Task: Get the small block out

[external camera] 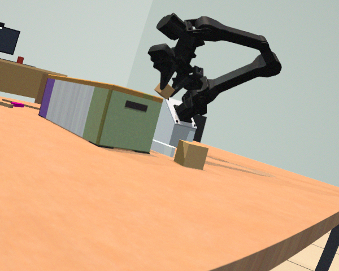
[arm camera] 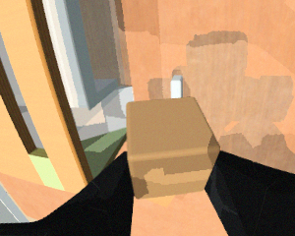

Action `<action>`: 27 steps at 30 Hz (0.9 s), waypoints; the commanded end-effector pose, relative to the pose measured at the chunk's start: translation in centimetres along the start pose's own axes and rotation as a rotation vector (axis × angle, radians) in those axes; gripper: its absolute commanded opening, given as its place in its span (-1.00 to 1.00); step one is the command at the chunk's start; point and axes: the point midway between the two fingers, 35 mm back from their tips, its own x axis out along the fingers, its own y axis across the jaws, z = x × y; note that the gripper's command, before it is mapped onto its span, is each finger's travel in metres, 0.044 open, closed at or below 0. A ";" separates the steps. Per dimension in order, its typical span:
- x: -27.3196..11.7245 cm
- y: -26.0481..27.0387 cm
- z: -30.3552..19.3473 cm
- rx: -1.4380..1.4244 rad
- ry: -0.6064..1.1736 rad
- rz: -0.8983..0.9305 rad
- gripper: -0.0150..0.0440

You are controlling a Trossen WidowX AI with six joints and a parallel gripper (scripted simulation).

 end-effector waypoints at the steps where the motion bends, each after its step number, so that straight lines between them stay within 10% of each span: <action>1: -0.5 0.1 -0.1 0.188 0.020 0.011 -0.49; 27: -2.3 0.2 -0.4 1.016 0.112 0.025 -0.49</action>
